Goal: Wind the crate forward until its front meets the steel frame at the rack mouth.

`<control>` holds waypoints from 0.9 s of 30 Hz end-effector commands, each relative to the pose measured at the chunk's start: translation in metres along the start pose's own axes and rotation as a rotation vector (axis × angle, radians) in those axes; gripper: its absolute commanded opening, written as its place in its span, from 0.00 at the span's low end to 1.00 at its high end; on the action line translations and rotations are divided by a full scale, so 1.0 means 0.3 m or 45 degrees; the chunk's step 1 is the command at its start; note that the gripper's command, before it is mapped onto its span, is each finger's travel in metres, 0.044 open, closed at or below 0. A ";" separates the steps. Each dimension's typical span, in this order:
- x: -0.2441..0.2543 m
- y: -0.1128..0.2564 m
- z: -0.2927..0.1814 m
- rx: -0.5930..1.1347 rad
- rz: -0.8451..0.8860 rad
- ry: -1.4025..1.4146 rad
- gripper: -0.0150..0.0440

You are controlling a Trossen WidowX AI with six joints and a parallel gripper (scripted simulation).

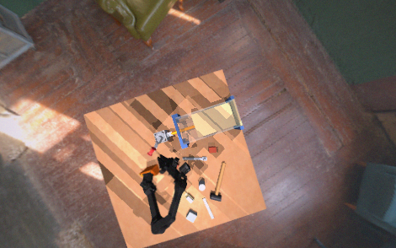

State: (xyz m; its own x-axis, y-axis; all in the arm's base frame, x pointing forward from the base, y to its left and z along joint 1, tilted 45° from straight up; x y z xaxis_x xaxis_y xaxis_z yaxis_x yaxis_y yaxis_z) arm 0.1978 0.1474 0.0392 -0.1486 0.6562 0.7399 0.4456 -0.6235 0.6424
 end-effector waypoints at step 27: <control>0.205 -0.451 0.048 2.375 0.254 2.876 1.00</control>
State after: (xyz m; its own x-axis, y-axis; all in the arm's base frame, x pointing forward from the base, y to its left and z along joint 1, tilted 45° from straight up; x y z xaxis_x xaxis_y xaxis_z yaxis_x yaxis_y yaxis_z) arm 0.1749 0.2295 0.0147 -0.6168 -0.6132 0.4935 0.4970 0.1828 0.8483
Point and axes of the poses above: the point midway between the two fingers, 35 mm back from their tips, its own y axis back along the fingers, its own x axis across the jaws, z = x × y, the point moved 4 cm from there along y, back along the fingers, and after that the axes turned 5 degrees about y, right-handed, at the moved point
